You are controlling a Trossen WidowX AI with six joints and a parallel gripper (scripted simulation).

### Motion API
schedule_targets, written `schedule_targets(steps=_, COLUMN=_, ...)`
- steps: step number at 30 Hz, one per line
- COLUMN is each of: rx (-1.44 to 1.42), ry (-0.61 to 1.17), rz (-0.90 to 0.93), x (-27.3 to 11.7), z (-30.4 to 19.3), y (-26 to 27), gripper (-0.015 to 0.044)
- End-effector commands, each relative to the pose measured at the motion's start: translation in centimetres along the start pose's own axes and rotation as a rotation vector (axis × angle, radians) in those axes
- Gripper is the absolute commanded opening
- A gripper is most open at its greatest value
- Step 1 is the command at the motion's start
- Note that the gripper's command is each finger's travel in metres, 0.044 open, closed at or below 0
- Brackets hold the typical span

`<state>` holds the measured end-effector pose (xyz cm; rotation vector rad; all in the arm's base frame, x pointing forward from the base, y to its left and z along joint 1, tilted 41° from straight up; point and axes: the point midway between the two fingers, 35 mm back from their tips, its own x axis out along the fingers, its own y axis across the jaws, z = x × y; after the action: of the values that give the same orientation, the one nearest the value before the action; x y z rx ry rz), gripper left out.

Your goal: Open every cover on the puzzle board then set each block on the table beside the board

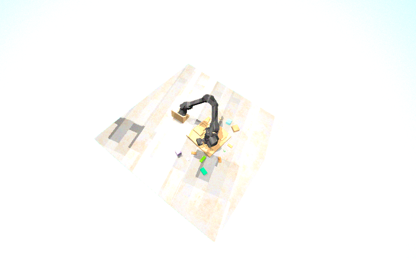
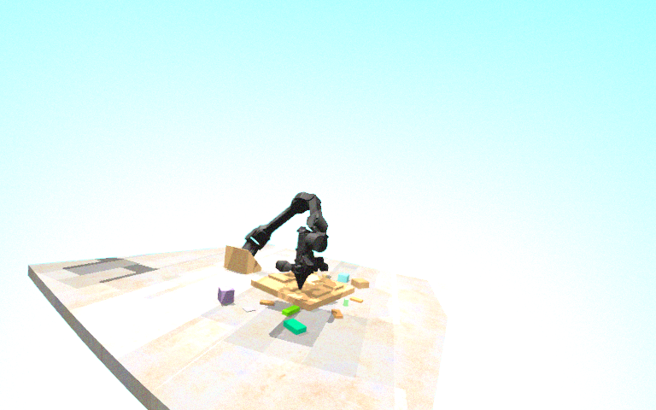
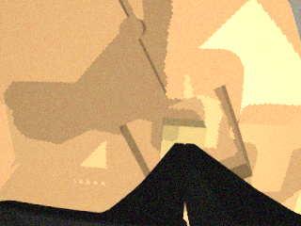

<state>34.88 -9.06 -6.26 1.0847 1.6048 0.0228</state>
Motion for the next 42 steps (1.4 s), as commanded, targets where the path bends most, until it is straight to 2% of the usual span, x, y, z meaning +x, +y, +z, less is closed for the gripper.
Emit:
schedule_targets(steps=1, rx=0.024, ry=0.008, rz=0.003, x=0.68, z=-0.17, y=-0.05, gripper=0.0000)
schedule_targets(steps=42, rx=0.027, ry=0.008, rz=0.003, x=1.27, z=-0.42, y=-0.65, gripper=0.0000)
